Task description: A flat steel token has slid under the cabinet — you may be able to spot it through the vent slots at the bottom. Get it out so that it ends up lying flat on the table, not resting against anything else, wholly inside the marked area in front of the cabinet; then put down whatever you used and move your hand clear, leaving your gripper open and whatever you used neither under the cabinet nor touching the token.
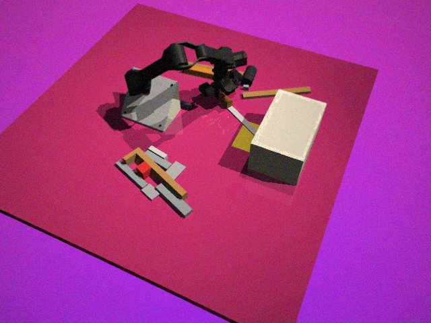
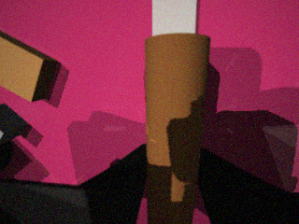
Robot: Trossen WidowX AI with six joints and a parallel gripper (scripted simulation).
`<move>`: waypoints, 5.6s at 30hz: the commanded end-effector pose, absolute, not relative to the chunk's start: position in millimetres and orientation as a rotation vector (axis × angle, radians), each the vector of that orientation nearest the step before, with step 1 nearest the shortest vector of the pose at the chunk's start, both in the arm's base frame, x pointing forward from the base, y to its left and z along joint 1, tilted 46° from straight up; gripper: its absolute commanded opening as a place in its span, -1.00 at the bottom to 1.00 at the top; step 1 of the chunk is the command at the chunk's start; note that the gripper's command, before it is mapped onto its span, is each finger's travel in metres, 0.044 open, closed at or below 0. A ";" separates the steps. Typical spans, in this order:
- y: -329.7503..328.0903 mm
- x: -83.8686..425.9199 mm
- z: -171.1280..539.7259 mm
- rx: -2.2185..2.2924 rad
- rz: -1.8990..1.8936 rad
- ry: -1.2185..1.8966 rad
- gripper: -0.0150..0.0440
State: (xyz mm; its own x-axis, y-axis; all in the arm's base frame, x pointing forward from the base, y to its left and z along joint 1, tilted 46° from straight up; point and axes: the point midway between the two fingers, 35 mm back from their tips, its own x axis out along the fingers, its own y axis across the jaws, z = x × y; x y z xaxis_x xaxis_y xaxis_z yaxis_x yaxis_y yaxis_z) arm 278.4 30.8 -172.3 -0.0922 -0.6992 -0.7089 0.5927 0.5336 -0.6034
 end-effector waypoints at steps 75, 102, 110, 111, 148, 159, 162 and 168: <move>64.8 251.2 -170.7 -0.279 -0.936 1.388 -0.49; 65.2 251.3 -171.1 -0.441 -0.786 1.491 -0.49; 65.3 251.3 -171.3 -0.489 -0.740 1.520 -0.49; 65.4 251.3 -171.3 -0.495 -0.734 1.523 -0.49; 66.1 251.6 -172.0 -0.714 -0.512 1.640 -0.49; 66.3 251.6 -172.2 -0.777 -0.443 1.670 -0.49; 66.3 251.6 -172.2 -0.795 -0.423 1.678 -0.49; 66.5 251.6 -172.4 -0.830 -0.385 1.693 -0.49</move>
State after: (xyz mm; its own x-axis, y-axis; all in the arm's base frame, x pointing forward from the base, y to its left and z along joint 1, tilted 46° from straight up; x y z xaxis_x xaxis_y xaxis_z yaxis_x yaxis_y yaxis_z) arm 249.3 63.2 -172.2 -0.1077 -0.6991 -0.7069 -0.2946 0.7015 -0.6489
